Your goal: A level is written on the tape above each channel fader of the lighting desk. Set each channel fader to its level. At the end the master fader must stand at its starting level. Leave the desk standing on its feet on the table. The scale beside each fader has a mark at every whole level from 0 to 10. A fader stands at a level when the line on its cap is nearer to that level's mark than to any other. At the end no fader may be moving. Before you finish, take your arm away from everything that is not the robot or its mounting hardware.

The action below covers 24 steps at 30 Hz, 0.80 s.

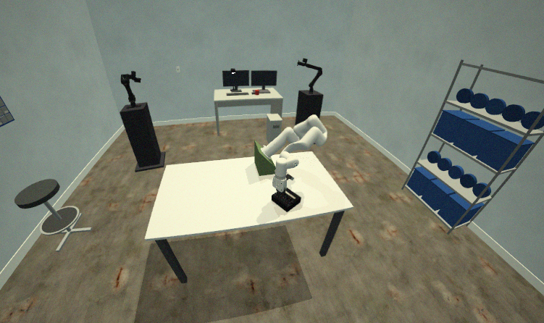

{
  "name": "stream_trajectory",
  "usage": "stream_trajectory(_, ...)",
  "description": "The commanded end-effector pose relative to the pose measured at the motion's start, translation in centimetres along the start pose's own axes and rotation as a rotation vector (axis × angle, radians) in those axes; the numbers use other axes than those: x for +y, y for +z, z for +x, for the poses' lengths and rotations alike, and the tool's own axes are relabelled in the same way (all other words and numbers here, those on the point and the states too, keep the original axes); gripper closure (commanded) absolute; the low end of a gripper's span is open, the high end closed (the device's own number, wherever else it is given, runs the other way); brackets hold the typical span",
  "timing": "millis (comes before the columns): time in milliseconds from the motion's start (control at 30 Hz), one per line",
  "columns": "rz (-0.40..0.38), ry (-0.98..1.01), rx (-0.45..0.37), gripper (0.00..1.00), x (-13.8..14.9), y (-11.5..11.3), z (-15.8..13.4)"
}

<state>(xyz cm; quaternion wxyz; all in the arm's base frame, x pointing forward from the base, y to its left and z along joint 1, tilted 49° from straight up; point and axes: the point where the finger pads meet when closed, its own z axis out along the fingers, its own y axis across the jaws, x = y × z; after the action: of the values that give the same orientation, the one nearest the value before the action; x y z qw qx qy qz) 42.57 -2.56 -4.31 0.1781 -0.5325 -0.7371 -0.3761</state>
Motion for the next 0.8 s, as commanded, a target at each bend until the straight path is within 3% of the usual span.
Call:
stream_trajectory(0,-0.002,-0.001,-0.002,1.0,0.1,-0.1,0.1)
stream_trajectory(767,-0.002,-0.001,-0.002,1.0,0.1,-0.1,1.2)
